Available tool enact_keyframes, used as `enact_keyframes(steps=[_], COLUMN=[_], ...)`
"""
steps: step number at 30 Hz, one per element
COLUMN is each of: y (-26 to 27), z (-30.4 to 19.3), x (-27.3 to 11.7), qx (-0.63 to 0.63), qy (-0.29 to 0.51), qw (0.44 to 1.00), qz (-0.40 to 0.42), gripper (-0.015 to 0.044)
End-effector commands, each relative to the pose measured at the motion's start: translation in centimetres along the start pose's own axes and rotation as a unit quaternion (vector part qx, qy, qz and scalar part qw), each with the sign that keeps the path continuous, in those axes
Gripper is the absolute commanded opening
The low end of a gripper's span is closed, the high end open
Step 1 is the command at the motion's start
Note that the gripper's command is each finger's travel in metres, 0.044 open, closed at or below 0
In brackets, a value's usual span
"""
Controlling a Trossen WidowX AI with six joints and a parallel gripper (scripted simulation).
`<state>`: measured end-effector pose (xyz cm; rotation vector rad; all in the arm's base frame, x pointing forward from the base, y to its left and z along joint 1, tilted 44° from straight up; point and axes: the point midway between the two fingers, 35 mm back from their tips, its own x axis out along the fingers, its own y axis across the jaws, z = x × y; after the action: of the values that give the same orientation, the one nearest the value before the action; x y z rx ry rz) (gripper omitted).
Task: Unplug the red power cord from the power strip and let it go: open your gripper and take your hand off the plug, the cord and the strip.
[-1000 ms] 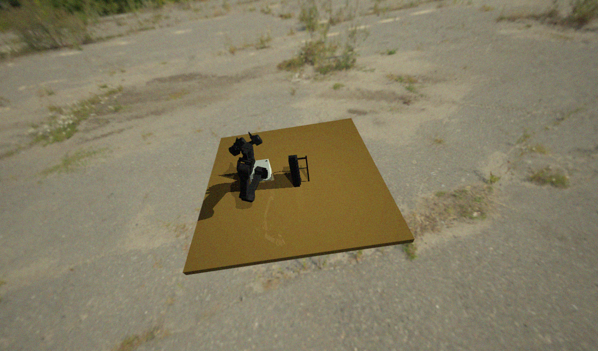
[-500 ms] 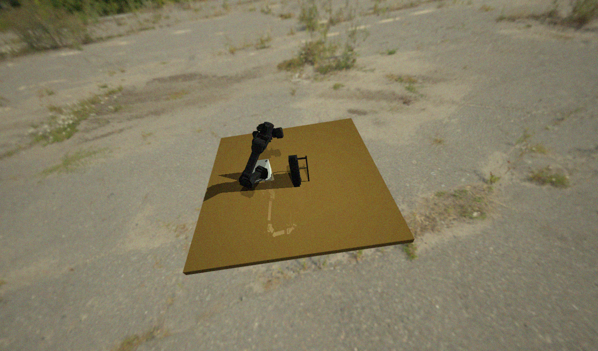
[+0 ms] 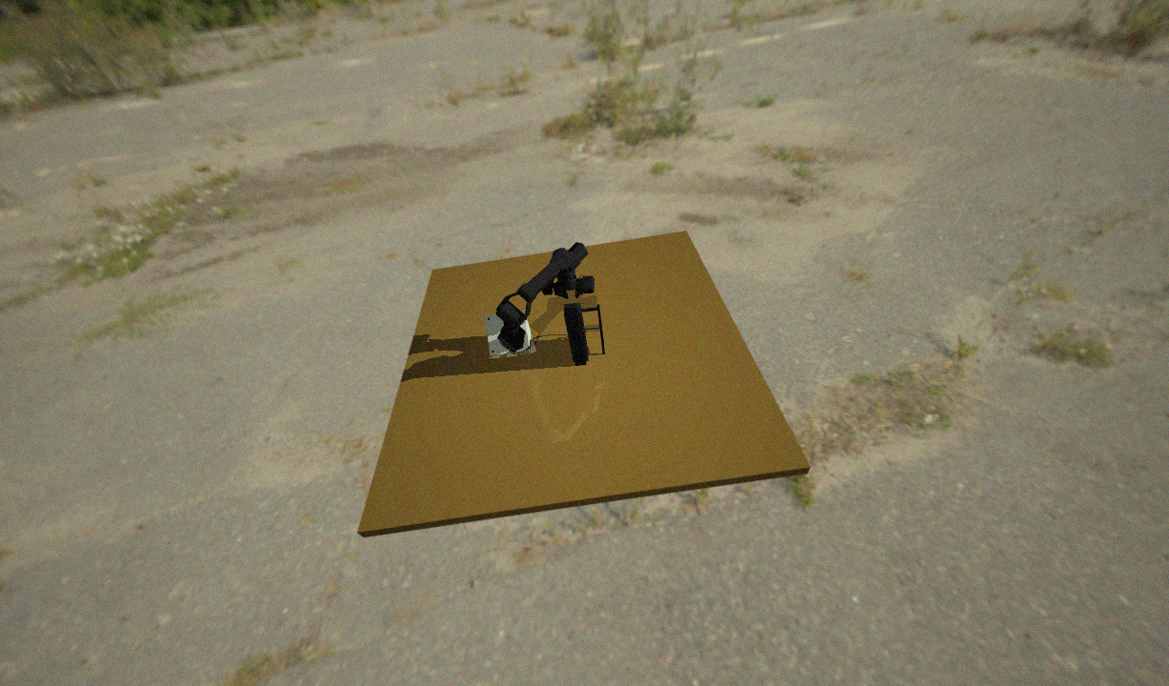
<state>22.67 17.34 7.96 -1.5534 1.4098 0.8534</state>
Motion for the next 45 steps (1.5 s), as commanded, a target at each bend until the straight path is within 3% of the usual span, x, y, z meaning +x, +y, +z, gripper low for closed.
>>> enact_keyframes(steps=[1,45], y=[-1.0,-1.7], z=[-2.6,-7.0], x=[5.0,4.8], qx=[-0.050,-0.061], qy=[0.134,0.159], qw=[0.990,0.985], qz=[0.014,0.016], gripper=[0.0160,0.0160])
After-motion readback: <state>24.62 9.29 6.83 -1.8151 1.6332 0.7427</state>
